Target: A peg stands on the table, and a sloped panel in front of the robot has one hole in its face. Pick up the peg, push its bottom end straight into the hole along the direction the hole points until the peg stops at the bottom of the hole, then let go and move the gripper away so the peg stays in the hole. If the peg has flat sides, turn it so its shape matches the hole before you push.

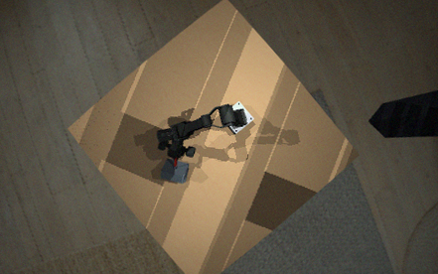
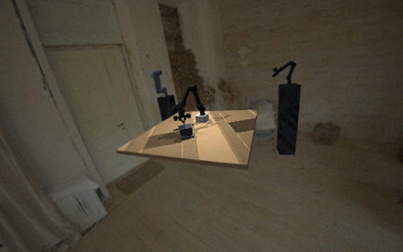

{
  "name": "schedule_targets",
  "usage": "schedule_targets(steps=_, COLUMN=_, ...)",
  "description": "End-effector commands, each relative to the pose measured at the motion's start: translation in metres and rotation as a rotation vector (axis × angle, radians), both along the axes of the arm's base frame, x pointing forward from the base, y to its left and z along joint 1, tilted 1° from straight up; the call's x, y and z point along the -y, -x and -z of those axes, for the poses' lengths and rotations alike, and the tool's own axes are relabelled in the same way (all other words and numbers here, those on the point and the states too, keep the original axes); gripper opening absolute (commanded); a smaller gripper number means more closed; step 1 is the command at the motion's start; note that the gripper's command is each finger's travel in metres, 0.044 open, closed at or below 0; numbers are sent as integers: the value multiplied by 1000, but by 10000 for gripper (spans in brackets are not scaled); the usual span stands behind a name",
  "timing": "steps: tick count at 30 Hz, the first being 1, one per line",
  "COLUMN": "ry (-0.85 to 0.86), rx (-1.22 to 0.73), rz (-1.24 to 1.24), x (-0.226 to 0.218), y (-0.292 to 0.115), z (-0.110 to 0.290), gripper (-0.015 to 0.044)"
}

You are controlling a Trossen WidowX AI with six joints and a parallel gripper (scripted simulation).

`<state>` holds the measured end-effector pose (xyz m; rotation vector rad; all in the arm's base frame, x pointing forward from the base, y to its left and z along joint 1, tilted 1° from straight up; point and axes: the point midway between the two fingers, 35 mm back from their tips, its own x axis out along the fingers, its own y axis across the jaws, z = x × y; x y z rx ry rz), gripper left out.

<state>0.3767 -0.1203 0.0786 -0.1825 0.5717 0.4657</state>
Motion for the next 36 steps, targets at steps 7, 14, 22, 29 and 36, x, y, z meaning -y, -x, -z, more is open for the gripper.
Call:
schedule_targets(steps=7, ry=0, rx=0, rz=0, x=-1, y=-2, z=2, gripper=0)
schedule_targets(steps=14, ry=0, rx=0, rz=0, x=-1, y=-2, z=2, gripper=0)
schedule_targets(steps=22, ry=0, rx=0, rz=0, x=-1, y=-2, z=3, gripper=0)
schedule_targets(steps=29, ry=0, rx=0, rz=0, x=-2, y=-3, z=5, gripper=0)
schedule_targets(steps=36, ry=0, rx=1, rz=0, x=-2, y=-5, z=7, gripper=0)
